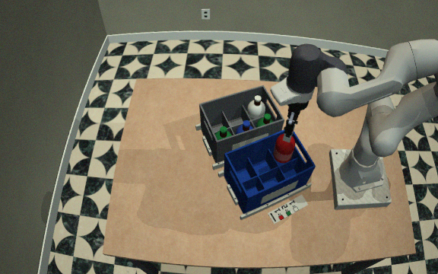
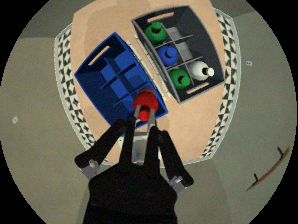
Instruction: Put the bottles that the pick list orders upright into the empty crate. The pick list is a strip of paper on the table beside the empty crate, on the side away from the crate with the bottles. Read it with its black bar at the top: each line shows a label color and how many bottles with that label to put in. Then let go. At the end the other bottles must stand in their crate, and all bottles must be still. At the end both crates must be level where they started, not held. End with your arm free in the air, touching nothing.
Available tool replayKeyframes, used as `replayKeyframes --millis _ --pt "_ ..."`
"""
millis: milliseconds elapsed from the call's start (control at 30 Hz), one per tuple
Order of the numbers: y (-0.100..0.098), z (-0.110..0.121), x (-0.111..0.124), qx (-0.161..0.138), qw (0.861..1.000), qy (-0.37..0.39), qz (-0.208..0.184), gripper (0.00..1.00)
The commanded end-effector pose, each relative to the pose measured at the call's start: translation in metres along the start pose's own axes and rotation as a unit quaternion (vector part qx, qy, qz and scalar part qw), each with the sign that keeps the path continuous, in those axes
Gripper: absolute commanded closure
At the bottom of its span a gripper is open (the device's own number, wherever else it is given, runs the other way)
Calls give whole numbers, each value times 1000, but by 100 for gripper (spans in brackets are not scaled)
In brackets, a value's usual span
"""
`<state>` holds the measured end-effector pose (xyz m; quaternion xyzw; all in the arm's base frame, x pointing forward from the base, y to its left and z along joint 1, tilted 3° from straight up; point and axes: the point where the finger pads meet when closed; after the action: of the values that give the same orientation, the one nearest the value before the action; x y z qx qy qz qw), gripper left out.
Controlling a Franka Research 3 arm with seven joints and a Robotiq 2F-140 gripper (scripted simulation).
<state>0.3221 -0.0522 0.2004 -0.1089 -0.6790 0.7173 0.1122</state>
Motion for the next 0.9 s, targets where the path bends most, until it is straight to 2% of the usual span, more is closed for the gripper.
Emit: replayKeyframes --millis 0,867 --pt "1 0 -5 0 1000 1 8 100" --pt "23 0 -6 0 1000 1 8 100"
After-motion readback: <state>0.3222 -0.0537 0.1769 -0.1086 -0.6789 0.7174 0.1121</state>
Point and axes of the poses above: the point where the finger pads meet when closed, its own y axis out along the fingers, its own z axis across the jaws, x = y × z, and after that the axes turned 4 degrees about -y, right-handed
